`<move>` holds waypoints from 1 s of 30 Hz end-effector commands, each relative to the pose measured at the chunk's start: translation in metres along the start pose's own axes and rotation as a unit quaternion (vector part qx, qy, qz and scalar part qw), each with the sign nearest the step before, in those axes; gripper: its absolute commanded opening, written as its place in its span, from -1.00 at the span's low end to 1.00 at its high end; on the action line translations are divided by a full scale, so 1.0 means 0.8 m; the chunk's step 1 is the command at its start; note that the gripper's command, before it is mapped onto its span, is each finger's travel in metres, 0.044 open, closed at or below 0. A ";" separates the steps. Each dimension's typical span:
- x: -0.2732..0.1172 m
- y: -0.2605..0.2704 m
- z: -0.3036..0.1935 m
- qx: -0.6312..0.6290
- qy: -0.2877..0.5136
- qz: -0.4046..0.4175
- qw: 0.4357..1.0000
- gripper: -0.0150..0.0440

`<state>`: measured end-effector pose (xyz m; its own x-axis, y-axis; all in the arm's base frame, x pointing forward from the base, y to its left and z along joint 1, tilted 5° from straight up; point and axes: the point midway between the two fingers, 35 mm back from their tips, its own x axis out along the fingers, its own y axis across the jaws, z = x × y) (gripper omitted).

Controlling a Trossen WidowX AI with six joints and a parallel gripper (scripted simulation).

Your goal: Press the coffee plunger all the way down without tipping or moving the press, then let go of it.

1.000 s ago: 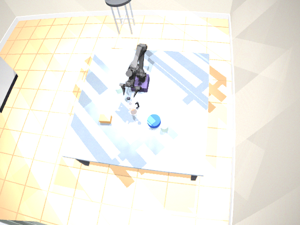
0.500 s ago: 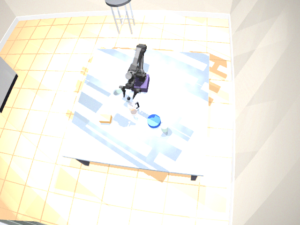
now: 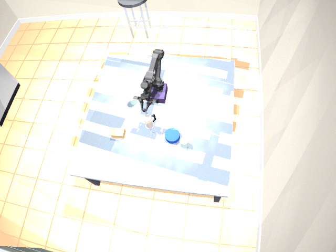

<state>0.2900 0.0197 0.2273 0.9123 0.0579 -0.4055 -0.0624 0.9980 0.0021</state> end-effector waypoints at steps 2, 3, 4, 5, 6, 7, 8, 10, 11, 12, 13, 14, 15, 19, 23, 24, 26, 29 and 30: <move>0.001 0.000 -0.003 -0.003 0.002 0.000 1.000 -0.09; 0.001 0.000 -0.003 -0.003 0.002 0.000 1.000 -0.09; 0.001 0.000 -0.003 -0.003 0.002 0.000 1.000 -0.09; 0.002 0.000 -0.003 -0.003 0.002 0.000 1.000 -0.09; 0.002 0.000 -0.004 -0.003 0.002 0.000 1.000 -0.09; 0.003 0.000 -0.005 -0.003 0.002 0.000 1.000 -0.09; 0.005 0.000 -0.006 -0.003 0.002 0.000 1.000 -0.09; 0.007 0.000 -0.009 -0.003 0.002 0.000 1.000 -0.09; 0.009 0.000 -0.011 -0.003 0.002 0.000 1.000 -0.09; 0.010 0.000 -0.012 -0.003 0.002 0.000 1.000 -0.09; 0.012 0.000 -0.014 -0.003 0.002 0.000 1.000 -0.09; 0.013 0.000 -0.015 -0.003 0.002 0.000 1.000 -0.09; 0.015 0.000 -0.017 -0.003 0.002 0.000 1.000 -0.09; 0.020 0.000 -0.023 -0.003 0.002 0.000 1.000 -0.09; 0.026 0.000 -0.029 -0.003 0.002 0.000 1.000 -0.09; 0.027 0.000 -0.030 -0.003 0.002 0.000 1.000 -0.09; 0.030 0.000 -0.034 -0.003 0.002 0.000 1.000 -0.09; 0.034 0.000 -0.038 -0.003 0.002 0.000 1.000 -0.09; 0.036 0.000 -0.040 -0.003 0.002 0.000 1.000 -0.09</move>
<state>0.3041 0.0205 0.2151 0.9349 0.0589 -0.3500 -0.0619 0.9981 0.0026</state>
